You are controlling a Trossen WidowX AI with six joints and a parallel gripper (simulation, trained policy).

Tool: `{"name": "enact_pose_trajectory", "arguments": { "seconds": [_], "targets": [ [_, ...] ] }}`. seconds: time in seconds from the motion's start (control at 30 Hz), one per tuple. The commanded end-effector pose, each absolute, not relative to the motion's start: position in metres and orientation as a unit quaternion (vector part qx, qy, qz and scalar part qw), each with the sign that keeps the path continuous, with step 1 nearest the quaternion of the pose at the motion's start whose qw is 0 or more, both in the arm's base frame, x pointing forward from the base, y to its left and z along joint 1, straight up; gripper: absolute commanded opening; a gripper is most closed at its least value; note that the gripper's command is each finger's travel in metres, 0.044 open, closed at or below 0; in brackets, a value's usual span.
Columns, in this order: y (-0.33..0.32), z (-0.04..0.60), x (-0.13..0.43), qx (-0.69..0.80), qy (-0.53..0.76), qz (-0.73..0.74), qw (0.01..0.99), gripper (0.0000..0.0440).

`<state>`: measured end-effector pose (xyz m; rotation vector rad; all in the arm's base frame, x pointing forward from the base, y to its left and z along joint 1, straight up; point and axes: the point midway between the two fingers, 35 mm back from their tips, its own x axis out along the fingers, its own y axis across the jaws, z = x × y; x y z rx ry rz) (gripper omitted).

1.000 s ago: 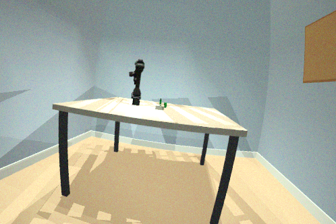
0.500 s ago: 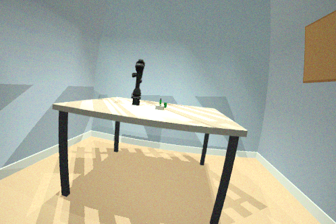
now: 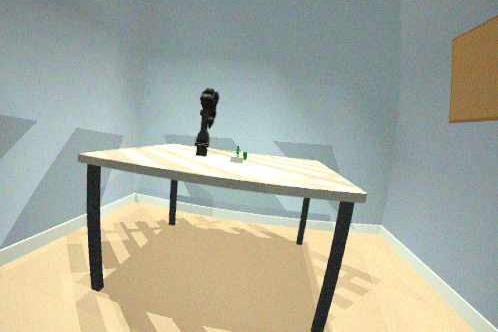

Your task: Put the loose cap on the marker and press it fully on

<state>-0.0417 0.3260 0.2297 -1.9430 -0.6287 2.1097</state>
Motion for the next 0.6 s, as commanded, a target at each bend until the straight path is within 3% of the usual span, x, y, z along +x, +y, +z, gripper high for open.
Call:
{"name": "enact_pose_trajectory", "arguments": {
  "seconds": [0.0, 0.57],
  "targets": [
    [0.326, 0.226, -0.030, -0.666, -0.191, 0.713, 0.110, 0.0322],
    [0.321, 0.216, 0.017, -0.684, -0.108, 0.708, 0.141, 0.0323]
  ]
}}
